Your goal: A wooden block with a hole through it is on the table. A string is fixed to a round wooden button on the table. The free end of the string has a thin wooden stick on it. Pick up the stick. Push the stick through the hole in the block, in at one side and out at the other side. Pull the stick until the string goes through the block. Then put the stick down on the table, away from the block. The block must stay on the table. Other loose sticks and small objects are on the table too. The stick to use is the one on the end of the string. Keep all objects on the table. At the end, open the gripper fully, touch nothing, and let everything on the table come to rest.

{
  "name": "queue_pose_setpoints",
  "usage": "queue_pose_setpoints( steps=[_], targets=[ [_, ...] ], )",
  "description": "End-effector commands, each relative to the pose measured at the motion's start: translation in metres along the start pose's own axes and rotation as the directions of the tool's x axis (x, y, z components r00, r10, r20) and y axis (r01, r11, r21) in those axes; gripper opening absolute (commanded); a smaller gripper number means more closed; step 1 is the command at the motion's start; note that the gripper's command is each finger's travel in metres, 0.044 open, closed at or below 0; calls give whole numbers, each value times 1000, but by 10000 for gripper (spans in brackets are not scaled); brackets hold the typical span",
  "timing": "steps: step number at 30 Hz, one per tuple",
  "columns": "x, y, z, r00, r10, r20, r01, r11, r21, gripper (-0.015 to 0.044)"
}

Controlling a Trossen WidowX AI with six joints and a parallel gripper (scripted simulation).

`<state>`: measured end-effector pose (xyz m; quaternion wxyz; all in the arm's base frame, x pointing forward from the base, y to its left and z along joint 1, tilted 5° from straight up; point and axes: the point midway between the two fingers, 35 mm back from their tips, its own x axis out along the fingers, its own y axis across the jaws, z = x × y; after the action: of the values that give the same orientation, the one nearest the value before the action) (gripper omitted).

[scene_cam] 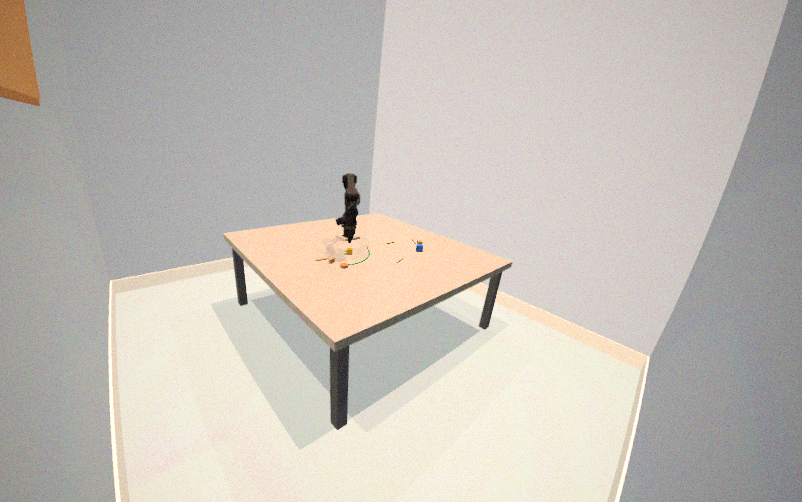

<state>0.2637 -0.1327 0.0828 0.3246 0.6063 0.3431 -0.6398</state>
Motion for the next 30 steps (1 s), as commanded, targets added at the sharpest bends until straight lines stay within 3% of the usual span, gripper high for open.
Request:
queue_pose_setpoints(
  steps=[1,4,30],
  targets=[
    [0,0,1,1000,-3,4,3,1000,9,309],
    [0,0,1,1000,-3,4,3,1000,9,239],
    [27,1,0,1000,-3,4,3,1000,9,239]
  ],
)
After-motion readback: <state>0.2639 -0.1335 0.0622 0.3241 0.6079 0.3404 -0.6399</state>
